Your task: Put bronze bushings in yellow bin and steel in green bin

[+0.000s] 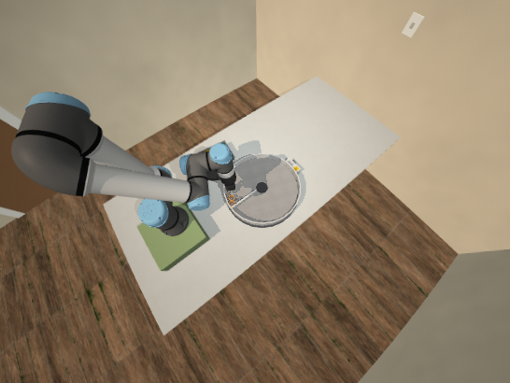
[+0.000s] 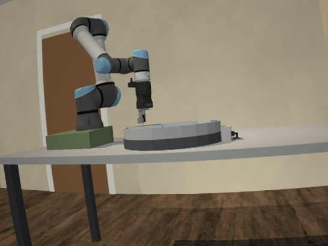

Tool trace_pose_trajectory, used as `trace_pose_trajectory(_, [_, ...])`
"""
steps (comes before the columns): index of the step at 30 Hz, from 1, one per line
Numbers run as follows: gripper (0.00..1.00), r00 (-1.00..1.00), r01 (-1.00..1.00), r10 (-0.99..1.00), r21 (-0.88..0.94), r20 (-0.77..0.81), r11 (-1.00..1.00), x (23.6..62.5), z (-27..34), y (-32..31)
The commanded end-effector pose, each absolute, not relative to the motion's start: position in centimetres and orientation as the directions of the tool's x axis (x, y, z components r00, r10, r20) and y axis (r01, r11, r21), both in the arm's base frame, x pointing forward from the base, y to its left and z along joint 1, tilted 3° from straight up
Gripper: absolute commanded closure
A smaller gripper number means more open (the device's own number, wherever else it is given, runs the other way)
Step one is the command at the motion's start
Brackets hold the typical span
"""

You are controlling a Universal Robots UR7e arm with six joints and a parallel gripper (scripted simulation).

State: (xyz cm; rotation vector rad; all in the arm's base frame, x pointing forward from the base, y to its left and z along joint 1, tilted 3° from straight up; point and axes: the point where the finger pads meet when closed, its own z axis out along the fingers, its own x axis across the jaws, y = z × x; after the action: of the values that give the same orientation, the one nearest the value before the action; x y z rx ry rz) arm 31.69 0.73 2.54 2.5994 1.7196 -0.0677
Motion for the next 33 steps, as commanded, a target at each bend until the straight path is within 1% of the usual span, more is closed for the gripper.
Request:
trace_pose_trajectory(1, [1.0,0.391,0.92,0.919,-0.004,-0.049,-0.391,31.7,3.9,0.8])
trace_pose_trajectory(9, [1.0,0.391,0.92,0.919,-0.004,-0.049,-0.391,31.8,6.6,0.9])
trace_pose_trajectory(19, [1.0,0.391,0.92,0.919,-0.004,-0.049,-0.391,31.8,6.6,0.9])
trace_pose_trajectory(21, [1.0,0.454,0.891,0.89,0.0,-0.049,-0.454,32.4,6.5,2.9])
trace_pose_trajectory(23, [1.0,0.454,0.891,0.89,0.0,-0.049,-0.454,32.4,6.5,2.9])
trace_pose_trajectory(26, [1.0,0.545,0.838,0.837,0.005,-0.049,-0.545,33.3,6.3,6.0])
trace_pose_trajectory(29, [1.0,0.545,0.838,0.837,0.005,-0.049,-0.545,33.3,6.3,6.0])
trace_pose_trajectory(33, [1.0,0.656,0.754,0.753,0.012,-0.048,-0.656,34.6,6.1,10.1])
